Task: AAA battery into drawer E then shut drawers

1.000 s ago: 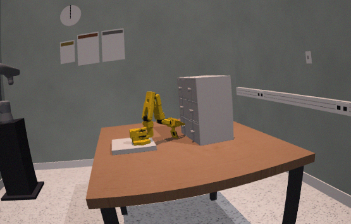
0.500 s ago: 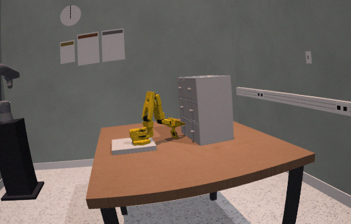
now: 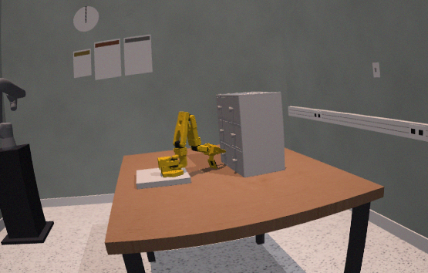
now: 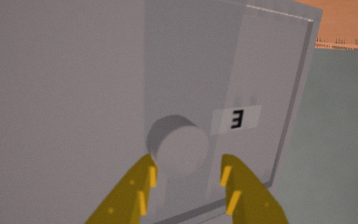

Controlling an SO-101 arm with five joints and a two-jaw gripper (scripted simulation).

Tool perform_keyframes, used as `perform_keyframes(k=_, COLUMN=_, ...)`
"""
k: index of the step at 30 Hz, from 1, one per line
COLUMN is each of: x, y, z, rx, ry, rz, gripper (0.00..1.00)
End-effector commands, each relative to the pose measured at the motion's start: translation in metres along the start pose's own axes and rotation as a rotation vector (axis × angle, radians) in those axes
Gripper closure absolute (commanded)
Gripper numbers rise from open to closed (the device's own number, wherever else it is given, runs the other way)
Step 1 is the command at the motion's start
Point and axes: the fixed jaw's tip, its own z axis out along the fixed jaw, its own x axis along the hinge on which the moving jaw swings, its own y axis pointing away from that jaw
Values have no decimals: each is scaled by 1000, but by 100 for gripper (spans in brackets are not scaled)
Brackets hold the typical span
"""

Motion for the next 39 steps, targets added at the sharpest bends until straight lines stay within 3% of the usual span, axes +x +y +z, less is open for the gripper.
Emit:
perform_keyframes(k=1, x=-1, y=2, z=0, rx=-8, ry=-3, rz=0, gripper=82)
perform_keyframes(k=9, x=-1, y=2, z=0, rx=-8, ry=-3, rz=0, gripper=79)
perform_keyframes(k=32, x=-13, y=-21, z=-42, rx=83, ry=-62, rz=-7, gripper=79)
perform_keyframes(k=39, x=-13, y=-21, z=-43, rx=86, ry=-63, rz=-7, gripper=79)
